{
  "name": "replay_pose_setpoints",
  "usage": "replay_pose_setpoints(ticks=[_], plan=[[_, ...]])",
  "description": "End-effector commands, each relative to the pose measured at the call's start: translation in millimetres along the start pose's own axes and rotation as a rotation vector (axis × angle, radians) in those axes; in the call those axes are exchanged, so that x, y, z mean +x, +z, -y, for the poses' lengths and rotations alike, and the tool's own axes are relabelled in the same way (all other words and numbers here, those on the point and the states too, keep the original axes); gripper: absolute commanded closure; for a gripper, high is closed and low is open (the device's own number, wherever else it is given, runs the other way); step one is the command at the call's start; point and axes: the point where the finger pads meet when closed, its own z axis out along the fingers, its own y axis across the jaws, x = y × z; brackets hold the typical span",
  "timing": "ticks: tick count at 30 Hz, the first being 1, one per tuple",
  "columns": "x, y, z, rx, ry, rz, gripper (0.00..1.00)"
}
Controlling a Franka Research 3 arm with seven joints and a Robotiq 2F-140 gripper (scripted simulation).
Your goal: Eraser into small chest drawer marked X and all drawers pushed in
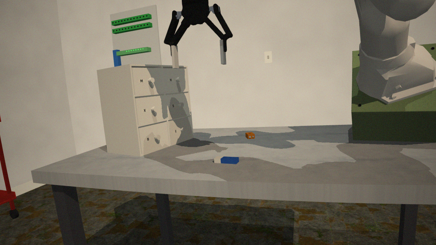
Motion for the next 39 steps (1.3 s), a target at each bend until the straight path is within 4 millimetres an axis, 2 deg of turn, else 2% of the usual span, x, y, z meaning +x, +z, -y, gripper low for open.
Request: replay_pose_setpoints(ticks=[1,13,15,16,30,32,33,39], plan=[[0.1,0.8,-1.6,-0.01,0.279,-0.017,0.0],[5.5,-1.4,-4.3,-0.007,0.59,-0.016,0.0],[5.5,-1.4,-4.3,-0.007,0.59,-0.016,0.0],[5.9,-1.5,-4.5,-0.008,0.66,-0.018,0.0],[11.7,-3.8,-7.4,-0.006,1.02,-0.018,0.0],[11.7,-3.8,-7.4,-0.006,1.02,-0.018,0.0],[12.1,-3.9,-7.6,-0.007,1.091,-0.021,0.0],[14.2,-4.8,-8.7,-0.006,1.239,-0.022,0.0]])
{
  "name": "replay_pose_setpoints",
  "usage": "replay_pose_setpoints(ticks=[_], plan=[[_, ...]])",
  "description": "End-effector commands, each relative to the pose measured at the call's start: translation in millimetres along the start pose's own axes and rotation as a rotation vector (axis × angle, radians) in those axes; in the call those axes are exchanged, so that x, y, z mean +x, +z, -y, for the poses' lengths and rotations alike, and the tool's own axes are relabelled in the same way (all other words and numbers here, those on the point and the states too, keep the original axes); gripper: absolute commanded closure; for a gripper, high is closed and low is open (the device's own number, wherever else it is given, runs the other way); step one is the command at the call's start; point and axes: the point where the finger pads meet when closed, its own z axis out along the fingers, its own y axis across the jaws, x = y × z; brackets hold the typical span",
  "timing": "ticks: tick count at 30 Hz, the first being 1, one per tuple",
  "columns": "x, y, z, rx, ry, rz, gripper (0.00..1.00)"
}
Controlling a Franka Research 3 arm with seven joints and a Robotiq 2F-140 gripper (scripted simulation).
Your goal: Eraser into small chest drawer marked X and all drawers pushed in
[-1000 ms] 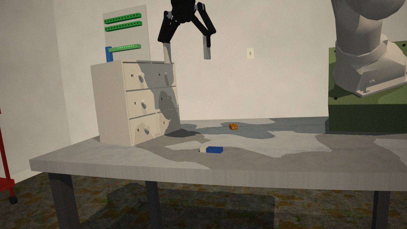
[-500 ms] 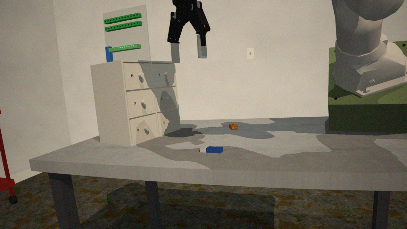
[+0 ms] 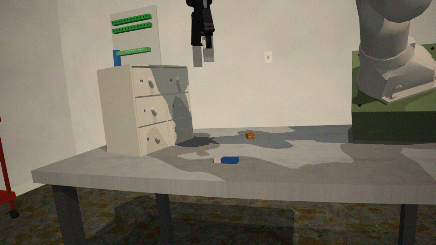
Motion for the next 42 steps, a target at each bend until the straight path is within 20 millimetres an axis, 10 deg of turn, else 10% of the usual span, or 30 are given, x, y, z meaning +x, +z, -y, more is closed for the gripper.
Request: replay_pose_setpoints(ticks=[1,42], plan=[[1.2,0.3,-0.5,0.008,0.271,-0.018,0.0],[8.4,-2.6,3.7,0.01,0.775,-0.016,0.0]])
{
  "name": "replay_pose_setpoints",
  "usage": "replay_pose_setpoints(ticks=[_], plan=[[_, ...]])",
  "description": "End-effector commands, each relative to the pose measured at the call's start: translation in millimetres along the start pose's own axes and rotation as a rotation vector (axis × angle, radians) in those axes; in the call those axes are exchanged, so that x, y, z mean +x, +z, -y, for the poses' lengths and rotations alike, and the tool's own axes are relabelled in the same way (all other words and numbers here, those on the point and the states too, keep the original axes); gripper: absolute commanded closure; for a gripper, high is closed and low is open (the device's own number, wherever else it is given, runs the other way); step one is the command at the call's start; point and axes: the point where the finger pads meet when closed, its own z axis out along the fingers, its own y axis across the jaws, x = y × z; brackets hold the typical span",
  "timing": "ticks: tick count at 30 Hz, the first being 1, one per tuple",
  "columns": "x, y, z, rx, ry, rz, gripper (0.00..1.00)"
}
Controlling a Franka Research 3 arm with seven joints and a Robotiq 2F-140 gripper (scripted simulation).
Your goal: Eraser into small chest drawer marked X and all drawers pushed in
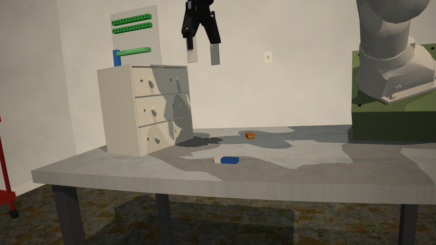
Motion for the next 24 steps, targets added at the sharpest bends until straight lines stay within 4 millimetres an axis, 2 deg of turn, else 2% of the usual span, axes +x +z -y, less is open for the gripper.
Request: replay_pose_setpoints(ticks=[1,24], plan=[[1.1,0.1,0.7,0.005,0.081,-0.006,0.0],[1.3,-0.1,1.3,0.005,0.117,-0.006,0.0]])
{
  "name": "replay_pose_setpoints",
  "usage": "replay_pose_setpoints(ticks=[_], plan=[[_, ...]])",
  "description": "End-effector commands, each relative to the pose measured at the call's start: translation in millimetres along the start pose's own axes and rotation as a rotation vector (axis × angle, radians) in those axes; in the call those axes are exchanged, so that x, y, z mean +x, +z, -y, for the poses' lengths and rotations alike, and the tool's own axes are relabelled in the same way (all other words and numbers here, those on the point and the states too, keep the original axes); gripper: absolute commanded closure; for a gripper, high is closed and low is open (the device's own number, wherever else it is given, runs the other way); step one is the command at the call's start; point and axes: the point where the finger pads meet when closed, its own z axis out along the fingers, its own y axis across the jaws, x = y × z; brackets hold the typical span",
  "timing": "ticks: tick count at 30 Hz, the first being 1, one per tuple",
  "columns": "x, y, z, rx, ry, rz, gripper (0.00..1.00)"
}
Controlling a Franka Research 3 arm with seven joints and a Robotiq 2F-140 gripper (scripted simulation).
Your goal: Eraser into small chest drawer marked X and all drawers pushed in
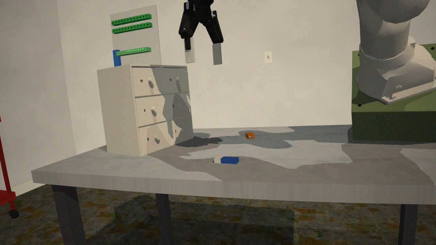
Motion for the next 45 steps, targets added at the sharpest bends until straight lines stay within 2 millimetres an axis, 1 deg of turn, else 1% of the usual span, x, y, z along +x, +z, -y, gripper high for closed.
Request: replay_pose_setpoints(ticks=[1,6,14,19,27,29,37,45], plan=[[0.8,0.2,0.7,0.003,0.016,-0.004,0.0],[-0.2,1.2,0.6,0.002,0.016,0.004,0.0],[-7.8,8.7,0.7,0.003,0.015,0.069,0.0],[-21.2,22.0,1.0,0.004,0.015,0.185,0.0],[-52.6,52.8,1.3,0.005,0.014,0.453,0.0],[-52.6,52.8,1.3,0.005,0.014,0.453,0.0],[-76.3,76.3,1.9,0.007,0.014,0.657,0.0],[-91.0,91.1,2.2,0.008,0.014,0.785,0.0]])
